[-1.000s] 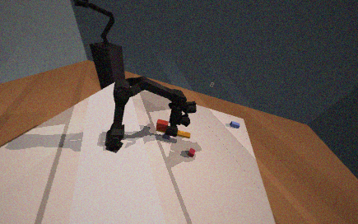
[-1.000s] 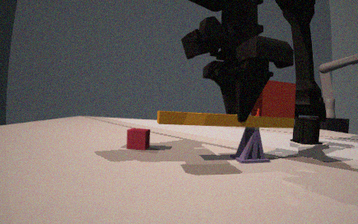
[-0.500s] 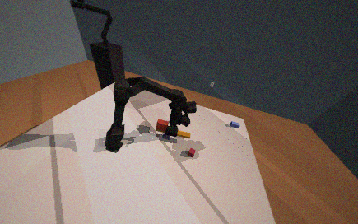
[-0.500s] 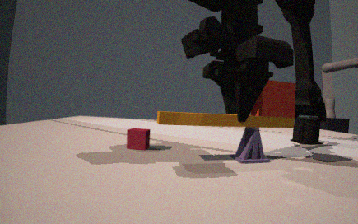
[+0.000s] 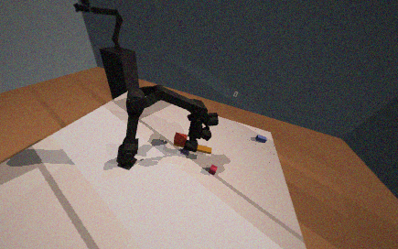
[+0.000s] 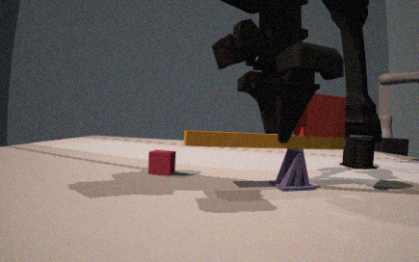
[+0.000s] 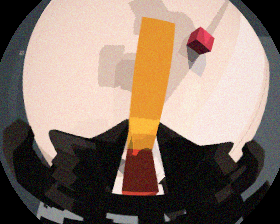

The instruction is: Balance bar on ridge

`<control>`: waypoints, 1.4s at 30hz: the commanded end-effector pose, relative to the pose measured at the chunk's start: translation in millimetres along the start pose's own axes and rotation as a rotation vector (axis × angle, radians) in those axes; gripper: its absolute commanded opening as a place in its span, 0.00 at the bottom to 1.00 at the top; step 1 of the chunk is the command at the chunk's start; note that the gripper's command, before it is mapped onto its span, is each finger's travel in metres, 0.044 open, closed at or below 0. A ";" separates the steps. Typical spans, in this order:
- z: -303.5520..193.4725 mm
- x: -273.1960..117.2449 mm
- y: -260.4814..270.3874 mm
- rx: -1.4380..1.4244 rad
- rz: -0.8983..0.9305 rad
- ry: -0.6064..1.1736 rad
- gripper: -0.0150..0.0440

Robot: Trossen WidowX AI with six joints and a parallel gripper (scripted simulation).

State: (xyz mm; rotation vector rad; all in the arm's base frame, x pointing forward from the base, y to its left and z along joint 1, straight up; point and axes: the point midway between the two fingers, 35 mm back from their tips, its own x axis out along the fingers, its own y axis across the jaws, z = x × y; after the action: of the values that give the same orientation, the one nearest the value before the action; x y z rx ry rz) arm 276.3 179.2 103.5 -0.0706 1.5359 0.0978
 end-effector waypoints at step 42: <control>-0.1 0.1 0.0 0.000 0.000 0.000 0.54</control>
State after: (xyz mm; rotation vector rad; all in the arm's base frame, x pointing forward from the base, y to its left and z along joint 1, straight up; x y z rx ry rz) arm 276.3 179.2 103.5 -0.0706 1.5358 0.0978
